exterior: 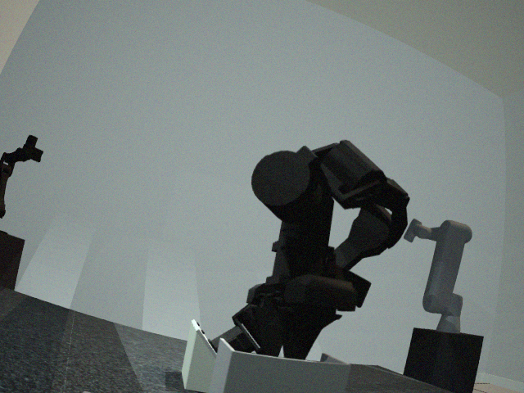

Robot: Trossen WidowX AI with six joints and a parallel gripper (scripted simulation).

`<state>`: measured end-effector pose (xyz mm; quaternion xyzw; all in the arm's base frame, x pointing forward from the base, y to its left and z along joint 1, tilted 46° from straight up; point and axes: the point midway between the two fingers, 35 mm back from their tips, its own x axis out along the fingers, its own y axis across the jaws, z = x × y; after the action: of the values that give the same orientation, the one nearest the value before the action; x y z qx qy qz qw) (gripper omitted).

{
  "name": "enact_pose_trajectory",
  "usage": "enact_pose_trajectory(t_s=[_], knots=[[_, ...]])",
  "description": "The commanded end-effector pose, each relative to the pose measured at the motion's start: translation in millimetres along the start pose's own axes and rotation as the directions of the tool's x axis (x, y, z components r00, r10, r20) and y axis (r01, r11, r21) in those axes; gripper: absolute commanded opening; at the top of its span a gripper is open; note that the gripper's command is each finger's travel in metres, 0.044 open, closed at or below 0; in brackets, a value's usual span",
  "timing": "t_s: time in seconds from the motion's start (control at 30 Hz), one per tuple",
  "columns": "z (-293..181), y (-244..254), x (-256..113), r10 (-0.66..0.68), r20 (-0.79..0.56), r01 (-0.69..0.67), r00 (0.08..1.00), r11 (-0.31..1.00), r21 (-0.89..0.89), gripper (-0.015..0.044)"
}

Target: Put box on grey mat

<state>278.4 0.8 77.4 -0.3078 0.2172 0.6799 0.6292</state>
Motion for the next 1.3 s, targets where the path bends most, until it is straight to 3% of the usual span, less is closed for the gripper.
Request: enact_pose_trajectory(t_s=[0.0,0.37,0.63,1.27], knots=[[0.1,0.1,0.3,-0.002,0.002,0.002,1.000,1.000,0.001,0.0427],[-0.2,-2.3,-29.6,0.001,0.000,-0.001,1.000,1.000,0.001,0.0440],[-0.3,-3.6,-26.8,-0.011,-0.001,0.011,1.000,1.000,0.002,0.0243],[-0.2,-7.3,-29.1,0.021,-0.001,-0.021,1.000,1.000,0.001,0.0243]])
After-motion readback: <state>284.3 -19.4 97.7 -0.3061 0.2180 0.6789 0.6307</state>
